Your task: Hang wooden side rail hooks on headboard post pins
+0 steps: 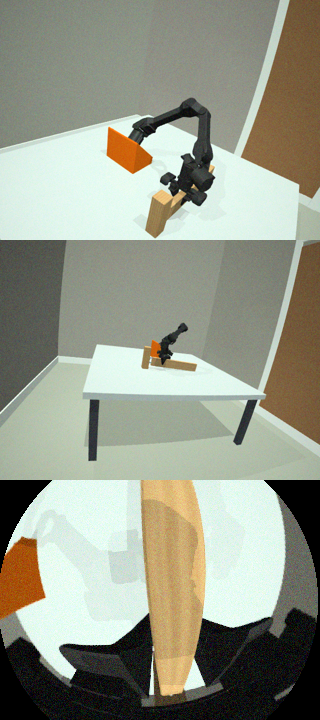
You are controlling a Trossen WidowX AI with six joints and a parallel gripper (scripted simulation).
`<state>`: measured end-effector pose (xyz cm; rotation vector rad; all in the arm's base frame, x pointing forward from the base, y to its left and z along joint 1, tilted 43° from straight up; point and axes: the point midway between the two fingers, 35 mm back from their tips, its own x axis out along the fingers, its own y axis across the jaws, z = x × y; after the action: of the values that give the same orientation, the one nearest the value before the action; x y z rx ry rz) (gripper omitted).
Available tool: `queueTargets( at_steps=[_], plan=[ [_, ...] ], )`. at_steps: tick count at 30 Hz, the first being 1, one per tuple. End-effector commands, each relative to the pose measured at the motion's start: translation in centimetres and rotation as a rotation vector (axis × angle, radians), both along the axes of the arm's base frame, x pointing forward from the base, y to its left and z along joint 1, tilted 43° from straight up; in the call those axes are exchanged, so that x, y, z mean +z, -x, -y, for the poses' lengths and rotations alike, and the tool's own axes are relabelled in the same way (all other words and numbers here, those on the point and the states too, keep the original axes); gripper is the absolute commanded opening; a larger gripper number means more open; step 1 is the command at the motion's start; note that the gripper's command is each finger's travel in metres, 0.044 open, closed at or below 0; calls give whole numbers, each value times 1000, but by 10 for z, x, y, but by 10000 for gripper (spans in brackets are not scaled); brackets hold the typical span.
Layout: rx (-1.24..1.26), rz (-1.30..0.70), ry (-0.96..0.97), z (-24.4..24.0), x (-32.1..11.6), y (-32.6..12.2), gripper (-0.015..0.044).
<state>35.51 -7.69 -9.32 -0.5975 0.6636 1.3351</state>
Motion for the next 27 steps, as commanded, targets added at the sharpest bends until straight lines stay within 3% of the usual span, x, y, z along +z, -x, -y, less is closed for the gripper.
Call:
queueTargets(
  at_steps=[1, 27],
  plan=[
    [-7, 2, 4, 5, 0, 1, 0],
    [-7, 2, 4, 7, -2, 1, 0]
  ],
)
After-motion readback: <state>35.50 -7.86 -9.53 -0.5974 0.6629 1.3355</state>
